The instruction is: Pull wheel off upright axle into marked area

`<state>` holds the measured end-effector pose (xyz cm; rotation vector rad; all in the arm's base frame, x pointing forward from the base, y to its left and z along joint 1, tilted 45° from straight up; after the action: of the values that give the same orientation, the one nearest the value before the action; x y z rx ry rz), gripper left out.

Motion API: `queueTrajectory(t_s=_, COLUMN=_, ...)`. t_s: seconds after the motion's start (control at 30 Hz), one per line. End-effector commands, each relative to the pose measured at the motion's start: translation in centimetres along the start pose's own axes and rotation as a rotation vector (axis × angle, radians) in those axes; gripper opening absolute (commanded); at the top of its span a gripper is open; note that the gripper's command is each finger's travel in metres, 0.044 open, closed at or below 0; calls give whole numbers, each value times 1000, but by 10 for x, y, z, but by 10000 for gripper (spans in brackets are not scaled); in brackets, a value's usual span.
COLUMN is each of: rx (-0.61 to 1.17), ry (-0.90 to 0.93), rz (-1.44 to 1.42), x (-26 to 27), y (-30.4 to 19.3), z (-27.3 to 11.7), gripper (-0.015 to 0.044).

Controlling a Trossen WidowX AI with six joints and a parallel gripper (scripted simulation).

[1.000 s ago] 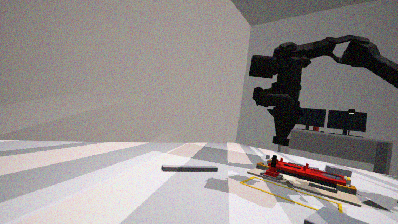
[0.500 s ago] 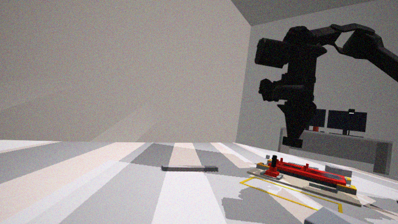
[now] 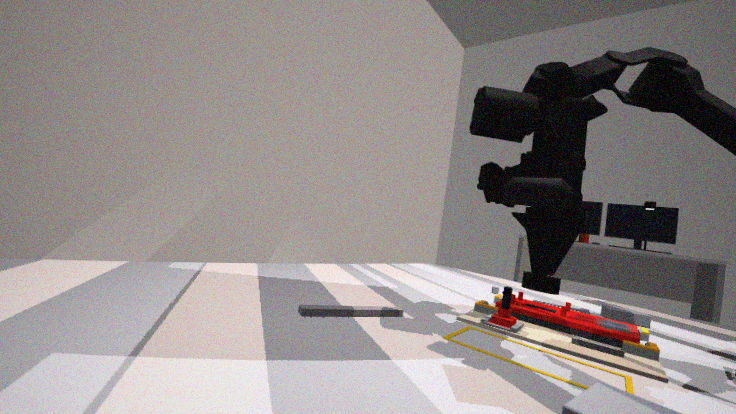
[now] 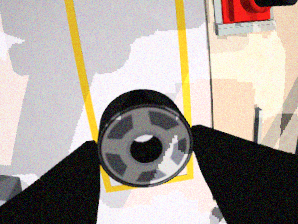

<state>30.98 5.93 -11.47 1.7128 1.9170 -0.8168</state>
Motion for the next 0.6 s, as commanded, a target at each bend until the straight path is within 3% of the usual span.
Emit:
queueTrajectory(t_s=0.0, rx=2, ry=-8, rz=-9, x=-1, y=-1, z=16, gripper=0)
queueTrajectory(t_s=0.3, rx=3, ry=-12, rz=-8, x=-2, y=-3, z=80, gripper=0)
queueTrajectory(t_s=0.5, rx=4, ry=-13, rz=-8, x=-3, y=-4, z=84, gripper=0)
queueTrajectory(t_s=0.57, rx=7, ry=-6, rz=-3, x=-2, y=-2, z=79, gripper=53)
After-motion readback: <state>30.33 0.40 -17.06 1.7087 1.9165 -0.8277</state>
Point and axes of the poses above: the point midway between the two fingers, 35 mm back from their tips, its own z axis out along the fingers, its own x axis across the jaws, y = z × x, the point moved 1 cm from there along -z, back along the fingers, and after that the axes turned 11 degrees about -z, right-handed, at the moved point
